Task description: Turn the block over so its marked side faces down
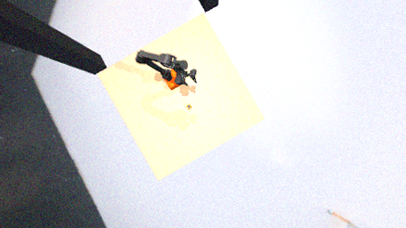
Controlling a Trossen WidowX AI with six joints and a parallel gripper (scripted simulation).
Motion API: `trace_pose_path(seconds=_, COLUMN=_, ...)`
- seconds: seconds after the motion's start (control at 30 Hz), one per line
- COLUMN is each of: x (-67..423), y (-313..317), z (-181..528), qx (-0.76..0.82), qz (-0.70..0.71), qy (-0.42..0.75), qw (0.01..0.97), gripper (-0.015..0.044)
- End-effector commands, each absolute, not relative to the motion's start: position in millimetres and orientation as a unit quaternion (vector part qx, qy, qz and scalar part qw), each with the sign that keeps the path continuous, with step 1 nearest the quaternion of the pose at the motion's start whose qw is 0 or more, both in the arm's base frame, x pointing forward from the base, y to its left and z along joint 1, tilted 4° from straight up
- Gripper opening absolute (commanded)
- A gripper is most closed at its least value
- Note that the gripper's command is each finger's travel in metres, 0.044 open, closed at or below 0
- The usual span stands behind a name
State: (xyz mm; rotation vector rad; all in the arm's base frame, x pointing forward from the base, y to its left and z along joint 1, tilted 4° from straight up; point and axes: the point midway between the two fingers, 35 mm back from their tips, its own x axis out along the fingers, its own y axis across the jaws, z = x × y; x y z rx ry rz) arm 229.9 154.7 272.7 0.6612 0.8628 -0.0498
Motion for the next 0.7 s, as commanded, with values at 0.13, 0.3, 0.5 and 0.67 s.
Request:
trace_pose_path(seconds=0.13, x=265.4, y=148.6, z=238.2, qx=0.222, qz=-0.049, qy=0.457, qw=0.860, gripper=0.0440)
trace_pose_path(seconds=0.3, x=311.2, y=124.2, z=180.3, qx=0.109, qz=-0.066, qy=0.539, qw=0.833, gripper=0.0440)
trace_pose_path(seconds=0.5, x=348.0, y=75.1, z=101.5, qx=0.017, qz=-0.047, qy=0.645, qw=0.763, gripper=0.0440)
trace_pose_path(seconds=0.67, x=354.6, y=34.6, z=44.2, qx=-0.013, qz=-0.008, qy=0.711, qw=0.703, gripper=0.0440)
